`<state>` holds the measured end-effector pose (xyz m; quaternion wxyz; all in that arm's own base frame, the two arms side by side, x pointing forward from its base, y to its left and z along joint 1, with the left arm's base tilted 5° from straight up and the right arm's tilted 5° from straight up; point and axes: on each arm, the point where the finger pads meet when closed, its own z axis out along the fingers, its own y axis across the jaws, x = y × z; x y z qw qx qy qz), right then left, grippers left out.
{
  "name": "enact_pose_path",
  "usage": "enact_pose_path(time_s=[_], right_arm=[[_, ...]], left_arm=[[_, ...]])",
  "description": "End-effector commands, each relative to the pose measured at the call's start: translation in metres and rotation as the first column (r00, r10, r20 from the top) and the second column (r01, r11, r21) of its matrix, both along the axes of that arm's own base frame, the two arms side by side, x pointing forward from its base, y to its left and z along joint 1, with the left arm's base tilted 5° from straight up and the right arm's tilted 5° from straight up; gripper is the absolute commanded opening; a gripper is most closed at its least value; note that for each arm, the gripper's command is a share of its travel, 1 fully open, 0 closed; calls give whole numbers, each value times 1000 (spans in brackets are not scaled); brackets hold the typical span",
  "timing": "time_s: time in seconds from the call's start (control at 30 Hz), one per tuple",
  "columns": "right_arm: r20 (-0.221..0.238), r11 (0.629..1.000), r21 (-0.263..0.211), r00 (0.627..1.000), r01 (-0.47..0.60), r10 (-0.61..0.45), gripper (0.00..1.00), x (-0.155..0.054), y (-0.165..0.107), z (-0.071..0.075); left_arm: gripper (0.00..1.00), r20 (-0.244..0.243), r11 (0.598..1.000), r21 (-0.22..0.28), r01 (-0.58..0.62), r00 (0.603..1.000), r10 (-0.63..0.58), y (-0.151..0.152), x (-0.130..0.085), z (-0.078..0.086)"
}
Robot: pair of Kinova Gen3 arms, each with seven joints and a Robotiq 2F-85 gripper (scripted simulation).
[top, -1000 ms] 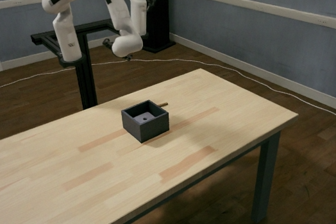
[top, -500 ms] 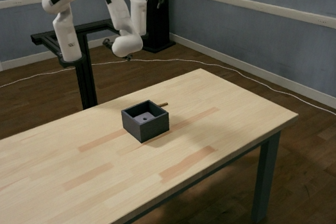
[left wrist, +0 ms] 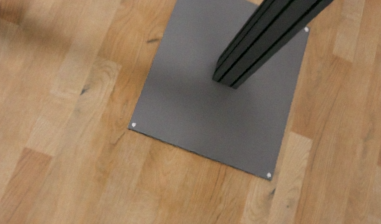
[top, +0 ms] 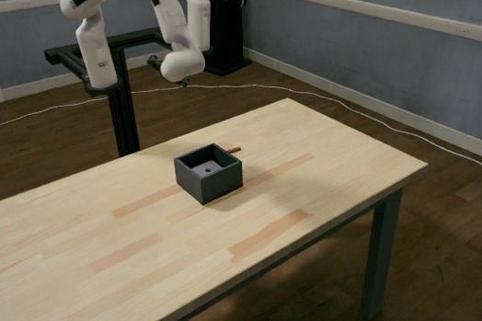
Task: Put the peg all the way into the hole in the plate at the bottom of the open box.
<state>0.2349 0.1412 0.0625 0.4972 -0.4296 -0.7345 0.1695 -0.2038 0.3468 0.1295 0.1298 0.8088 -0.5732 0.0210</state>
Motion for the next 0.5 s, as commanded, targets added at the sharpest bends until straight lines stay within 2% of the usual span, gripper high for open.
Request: enact_pose_path(time_s=[0.0,0.47], right_arm=[[1,1000,1,1000,0,0,1000,0,0,1],[1,1000,1,1000,0,0,1000,0,0,1]], left_arm=[[1000,6,999,26,26,1000,-26,13,13,8],[1000,29,986,115,123,992,-127,54,67,35]])
